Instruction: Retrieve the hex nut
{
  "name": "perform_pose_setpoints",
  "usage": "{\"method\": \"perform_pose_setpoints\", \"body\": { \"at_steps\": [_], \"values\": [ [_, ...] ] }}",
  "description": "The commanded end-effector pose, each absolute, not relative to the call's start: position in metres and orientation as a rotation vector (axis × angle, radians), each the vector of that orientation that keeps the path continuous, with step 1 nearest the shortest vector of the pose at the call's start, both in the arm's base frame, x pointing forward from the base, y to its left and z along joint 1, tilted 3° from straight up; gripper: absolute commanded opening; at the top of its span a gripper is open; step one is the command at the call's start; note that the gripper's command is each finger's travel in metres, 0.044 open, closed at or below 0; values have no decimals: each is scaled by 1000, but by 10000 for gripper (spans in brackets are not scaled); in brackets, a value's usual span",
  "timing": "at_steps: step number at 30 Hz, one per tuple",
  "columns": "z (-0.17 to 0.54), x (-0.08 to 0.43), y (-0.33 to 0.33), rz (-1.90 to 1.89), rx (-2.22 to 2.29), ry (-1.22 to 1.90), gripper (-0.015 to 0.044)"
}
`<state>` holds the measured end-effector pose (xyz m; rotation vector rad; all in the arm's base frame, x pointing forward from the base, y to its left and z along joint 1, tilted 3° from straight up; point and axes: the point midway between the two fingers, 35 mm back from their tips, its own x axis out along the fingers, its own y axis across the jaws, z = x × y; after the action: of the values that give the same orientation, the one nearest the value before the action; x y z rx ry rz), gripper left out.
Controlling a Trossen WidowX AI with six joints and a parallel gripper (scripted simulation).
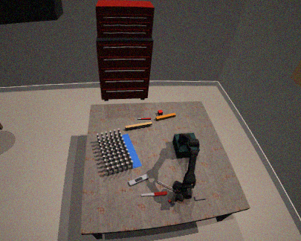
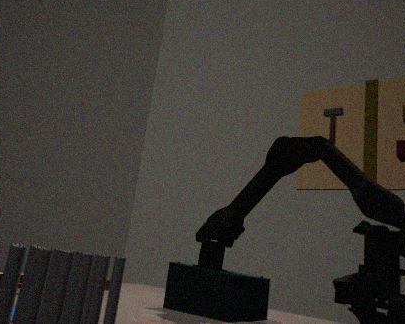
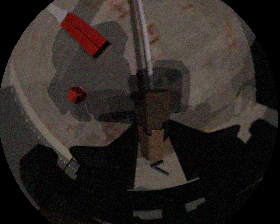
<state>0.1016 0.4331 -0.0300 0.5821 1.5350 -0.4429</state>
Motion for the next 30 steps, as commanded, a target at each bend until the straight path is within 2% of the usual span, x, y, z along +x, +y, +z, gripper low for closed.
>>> {"method": "perform_pose_setpoints", "body": {
  "at_steps": [1,4,21,27,30],
  "values": [
    [-36,101,433,-444,583,1536,0],
    [-36,101,433,-443,582,1535,0],
    [-32,102,433,-442,582,1533,440],
    [36,102,428,-441,583,1533,440],
    [38,102,427,-441,583,1533,440]
  ]
}}
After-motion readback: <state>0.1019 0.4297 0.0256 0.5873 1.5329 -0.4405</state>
